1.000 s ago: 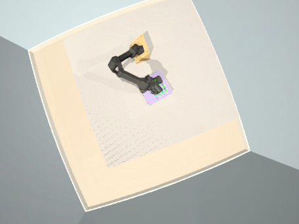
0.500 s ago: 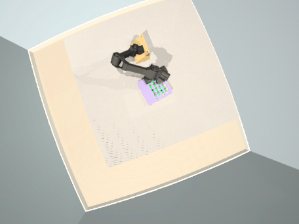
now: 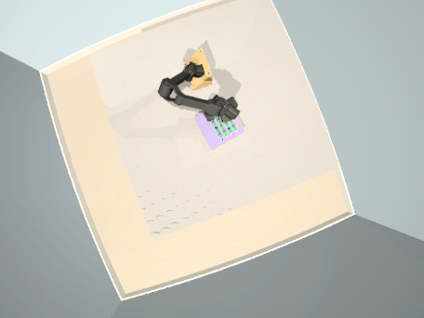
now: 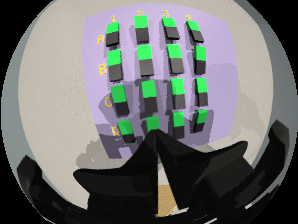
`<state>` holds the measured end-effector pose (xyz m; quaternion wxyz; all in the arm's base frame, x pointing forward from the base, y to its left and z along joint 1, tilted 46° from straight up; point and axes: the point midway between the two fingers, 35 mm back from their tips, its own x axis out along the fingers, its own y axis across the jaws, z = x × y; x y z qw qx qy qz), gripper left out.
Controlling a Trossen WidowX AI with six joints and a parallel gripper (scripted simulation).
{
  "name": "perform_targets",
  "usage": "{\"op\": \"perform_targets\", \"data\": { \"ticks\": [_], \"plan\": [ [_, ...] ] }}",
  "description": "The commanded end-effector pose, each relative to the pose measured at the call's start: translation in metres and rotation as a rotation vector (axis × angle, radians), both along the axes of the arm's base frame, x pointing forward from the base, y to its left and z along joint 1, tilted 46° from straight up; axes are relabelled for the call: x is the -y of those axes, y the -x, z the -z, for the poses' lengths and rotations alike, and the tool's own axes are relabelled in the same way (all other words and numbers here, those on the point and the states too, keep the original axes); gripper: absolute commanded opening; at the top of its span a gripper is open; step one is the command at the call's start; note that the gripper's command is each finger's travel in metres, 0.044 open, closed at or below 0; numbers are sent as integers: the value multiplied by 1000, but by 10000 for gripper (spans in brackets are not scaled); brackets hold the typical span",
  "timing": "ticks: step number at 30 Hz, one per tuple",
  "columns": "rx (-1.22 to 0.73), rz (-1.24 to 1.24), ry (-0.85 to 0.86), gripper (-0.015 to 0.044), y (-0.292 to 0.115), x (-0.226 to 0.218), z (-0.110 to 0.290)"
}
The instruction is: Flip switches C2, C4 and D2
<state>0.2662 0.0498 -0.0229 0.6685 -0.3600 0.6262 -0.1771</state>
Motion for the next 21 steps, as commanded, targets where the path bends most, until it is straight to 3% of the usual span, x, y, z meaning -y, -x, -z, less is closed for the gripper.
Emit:
{"op": "perform_targets", "data": {
  "ticks": [1,21],
  "plan": [
    [-1,-4,5,0,0,3,3],
    [-1,-4,6,0,-3,12,12]
  ]
}}
